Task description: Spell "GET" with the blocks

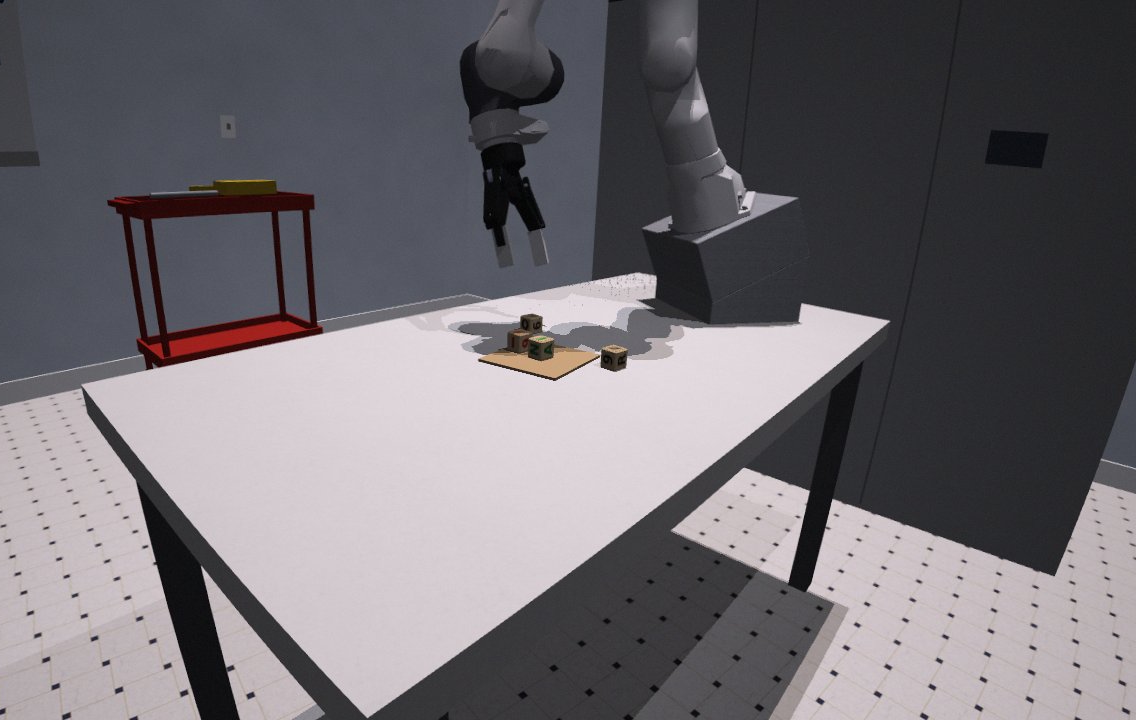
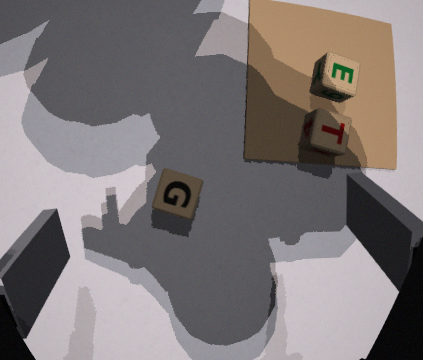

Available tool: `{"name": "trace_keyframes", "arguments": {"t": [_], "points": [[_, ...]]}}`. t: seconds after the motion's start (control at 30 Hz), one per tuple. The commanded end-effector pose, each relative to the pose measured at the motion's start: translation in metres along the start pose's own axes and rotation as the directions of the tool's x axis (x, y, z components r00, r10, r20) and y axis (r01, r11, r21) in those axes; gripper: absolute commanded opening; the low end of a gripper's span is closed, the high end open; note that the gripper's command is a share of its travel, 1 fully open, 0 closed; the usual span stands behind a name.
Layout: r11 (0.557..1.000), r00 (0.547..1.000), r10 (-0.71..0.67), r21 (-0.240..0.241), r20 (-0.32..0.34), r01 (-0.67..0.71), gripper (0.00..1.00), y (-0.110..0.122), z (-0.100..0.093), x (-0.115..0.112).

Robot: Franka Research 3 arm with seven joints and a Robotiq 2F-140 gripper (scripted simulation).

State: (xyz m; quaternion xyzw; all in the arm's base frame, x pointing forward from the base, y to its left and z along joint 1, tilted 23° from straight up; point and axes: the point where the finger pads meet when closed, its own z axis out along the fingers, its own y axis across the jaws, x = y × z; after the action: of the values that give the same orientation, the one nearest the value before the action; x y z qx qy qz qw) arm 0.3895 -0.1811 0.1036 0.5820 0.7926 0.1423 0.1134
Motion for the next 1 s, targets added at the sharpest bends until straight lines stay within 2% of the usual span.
{"name": "trace_keyframes", "arguments": {"t": [0.0,0.4,0.97], "points": [[0.990,0.990,0.139,0.001,-0.005,-0.139,1.00,-0.0023,0.0013,0.0022],[0.949,0.949,0.316,0.005,-0.009,-0.316,1.00,-0.0091,0.0051,0.0047],[0.941,0.941,0.339,0.006,-0.010,-0.339,1.00,-0.0100,0.0056,0.0050]]}}
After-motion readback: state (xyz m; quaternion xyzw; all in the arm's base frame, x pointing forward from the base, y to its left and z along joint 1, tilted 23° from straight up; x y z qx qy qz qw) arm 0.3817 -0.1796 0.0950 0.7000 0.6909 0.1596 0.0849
